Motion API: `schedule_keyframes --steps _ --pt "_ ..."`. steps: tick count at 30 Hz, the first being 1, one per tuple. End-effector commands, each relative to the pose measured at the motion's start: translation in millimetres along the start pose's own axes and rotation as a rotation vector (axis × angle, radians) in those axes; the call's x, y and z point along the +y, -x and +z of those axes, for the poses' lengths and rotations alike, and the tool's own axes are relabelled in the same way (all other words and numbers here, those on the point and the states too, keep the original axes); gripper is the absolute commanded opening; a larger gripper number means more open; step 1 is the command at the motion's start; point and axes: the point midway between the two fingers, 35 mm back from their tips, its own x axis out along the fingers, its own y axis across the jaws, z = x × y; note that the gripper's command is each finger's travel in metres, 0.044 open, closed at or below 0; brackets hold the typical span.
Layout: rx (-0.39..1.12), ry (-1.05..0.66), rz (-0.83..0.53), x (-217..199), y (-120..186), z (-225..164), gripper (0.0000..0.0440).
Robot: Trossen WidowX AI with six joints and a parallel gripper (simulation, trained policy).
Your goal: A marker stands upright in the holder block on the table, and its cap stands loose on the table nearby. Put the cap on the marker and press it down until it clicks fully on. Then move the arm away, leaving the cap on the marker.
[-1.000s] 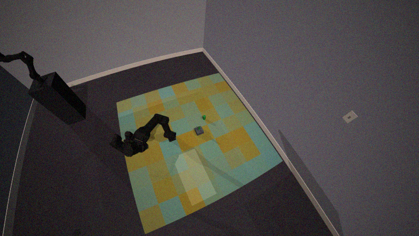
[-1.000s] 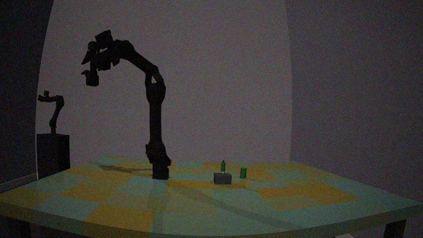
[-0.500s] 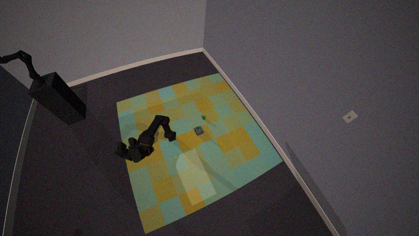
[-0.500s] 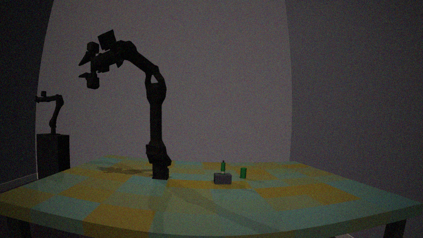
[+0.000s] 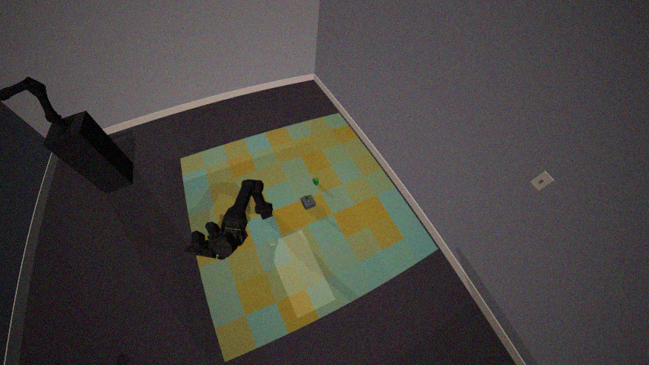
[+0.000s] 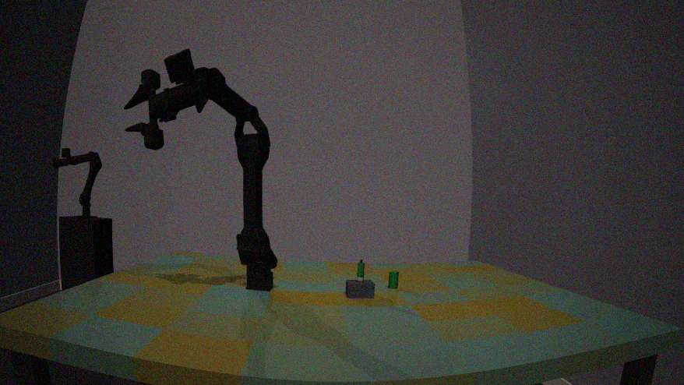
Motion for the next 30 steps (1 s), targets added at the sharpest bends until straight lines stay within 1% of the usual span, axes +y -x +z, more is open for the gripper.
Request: schedule_keyframes --steps 1,16,30 --pt "0.042 0.010 -0.017 -11 6 -12 0.0266" --pt "0.185 0.030 -0.064 -41 36 -51 0.0285" --pt "0.309 0.046 -0.112 -73 67 -82 0.0292"
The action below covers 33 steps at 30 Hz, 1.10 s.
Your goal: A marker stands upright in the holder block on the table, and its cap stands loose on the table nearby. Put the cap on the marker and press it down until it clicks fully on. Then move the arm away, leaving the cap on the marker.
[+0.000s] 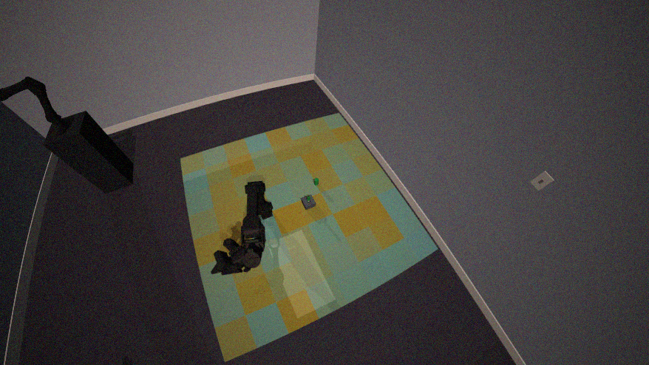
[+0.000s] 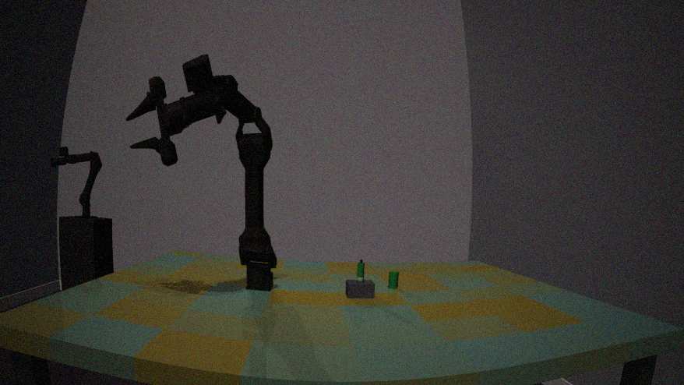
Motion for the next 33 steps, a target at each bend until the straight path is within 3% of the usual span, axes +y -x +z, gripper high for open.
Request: schedule_keyframes --steps 1,33 --pt "0.036 0.007 -0.020 -13 5 -12 0.0292" --pt "0.281 0.023 -0.144 -92 61 -82 0.0296"
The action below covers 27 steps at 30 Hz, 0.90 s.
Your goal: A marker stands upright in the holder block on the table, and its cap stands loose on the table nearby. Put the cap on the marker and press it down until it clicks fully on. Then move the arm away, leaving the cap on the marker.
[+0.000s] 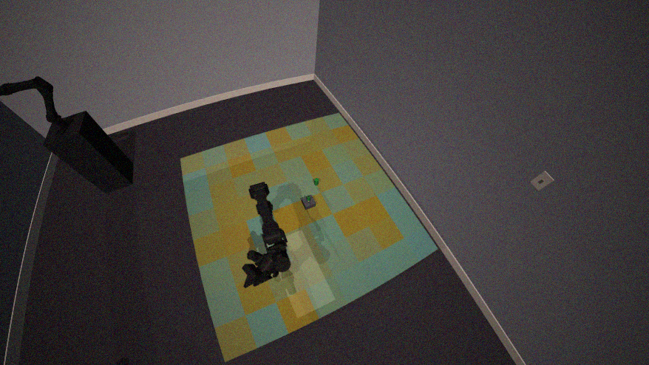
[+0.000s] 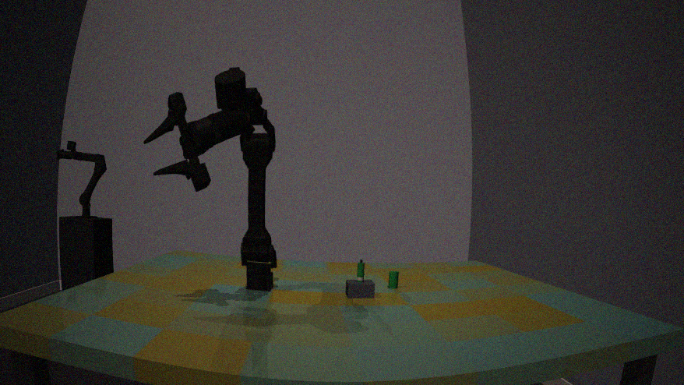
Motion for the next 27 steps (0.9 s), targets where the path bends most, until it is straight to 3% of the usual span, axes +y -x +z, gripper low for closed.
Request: schedule_keyframes --steps 1,27 --pt "0.028 0.003 -0.023 -14 4 -9 0.0296" --pt "0.198 -0.007 -0.138 -84 44 -61 0.0300"
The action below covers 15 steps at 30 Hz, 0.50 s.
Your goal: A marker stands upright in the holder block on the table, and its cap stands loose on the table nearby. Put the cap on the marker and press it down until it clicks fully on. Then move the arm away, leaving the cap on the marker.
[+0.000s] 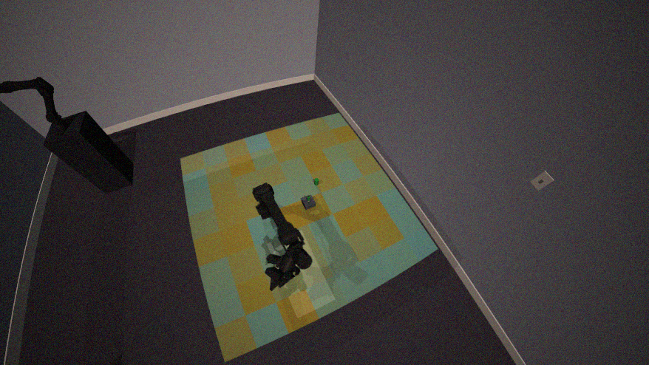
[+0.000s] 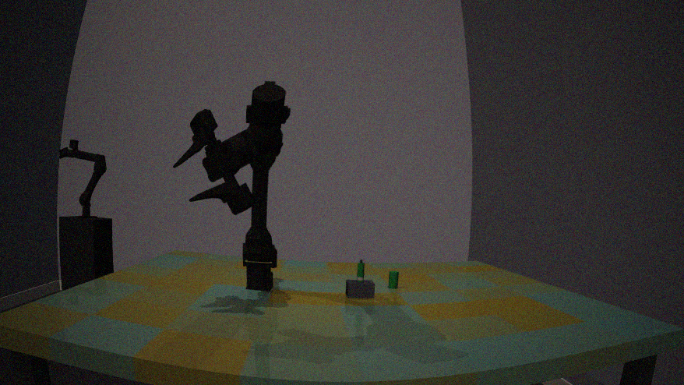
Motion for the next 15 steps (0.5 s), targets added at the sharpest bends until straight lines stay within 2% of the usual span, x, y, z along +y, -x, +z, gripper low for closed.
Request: schedule_keyframes --steps 1,15 --pt "0.024 0.000 -0.025 -15 3 -8 0.0300" --pt "0.109 -0.015 -0.096 -56 24 -35 0.0301"
